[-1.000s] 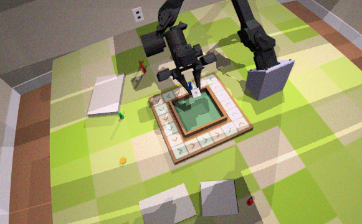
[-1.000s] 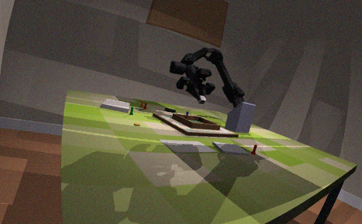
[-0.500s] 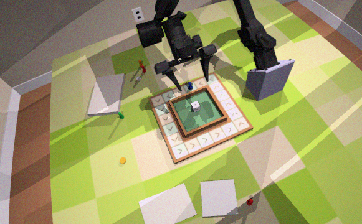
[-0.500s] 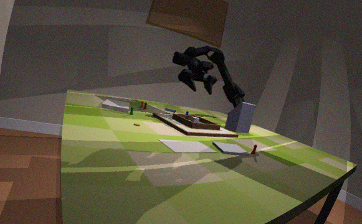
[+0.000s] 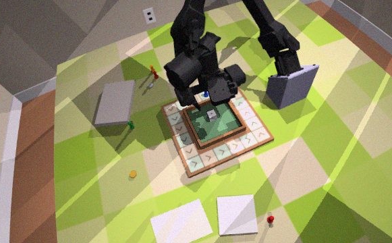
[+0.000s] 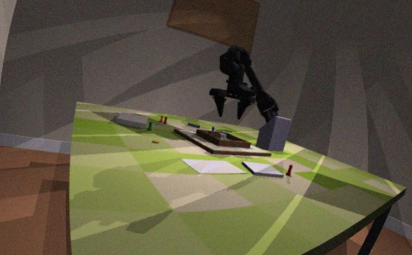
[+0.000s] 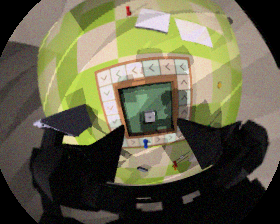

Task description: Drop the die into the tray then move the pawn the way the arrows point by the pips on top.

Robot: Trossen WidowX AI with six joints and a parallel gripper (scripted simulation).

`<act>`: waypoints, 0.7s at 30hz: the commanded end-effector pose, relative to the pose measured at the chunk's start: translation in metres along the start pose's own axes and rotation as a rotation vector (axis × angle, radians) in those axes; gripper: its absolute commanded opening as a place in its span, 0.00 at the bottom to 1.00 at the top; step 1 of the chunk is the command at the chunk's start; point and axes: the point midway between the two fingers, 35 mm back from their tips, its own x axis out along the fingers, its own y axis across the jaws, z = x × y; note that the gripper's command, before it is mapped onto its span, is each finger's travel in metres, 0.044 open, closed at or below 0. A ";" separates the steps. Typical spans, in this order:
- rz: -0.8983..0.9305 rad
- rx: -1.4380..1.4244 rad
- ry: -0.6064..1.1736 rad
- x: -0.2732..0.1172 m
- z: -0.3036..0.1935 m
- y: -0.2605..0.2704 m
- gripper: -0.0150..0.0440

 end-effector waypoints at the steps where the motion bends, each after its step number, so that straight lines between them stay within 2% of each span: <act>1: -0.003 0.161 -0.007 0.001 -0.010 -0.001 0.87; 7: -0.025 0.895 0.002 0.010 -0.054 -0.001 0.60; 15: -0.078 1.852 0.015 0.021 -0.110 0.010 0.59; 21: -0.084 1.930 0.016 0.022 -0.115 0.013 0.59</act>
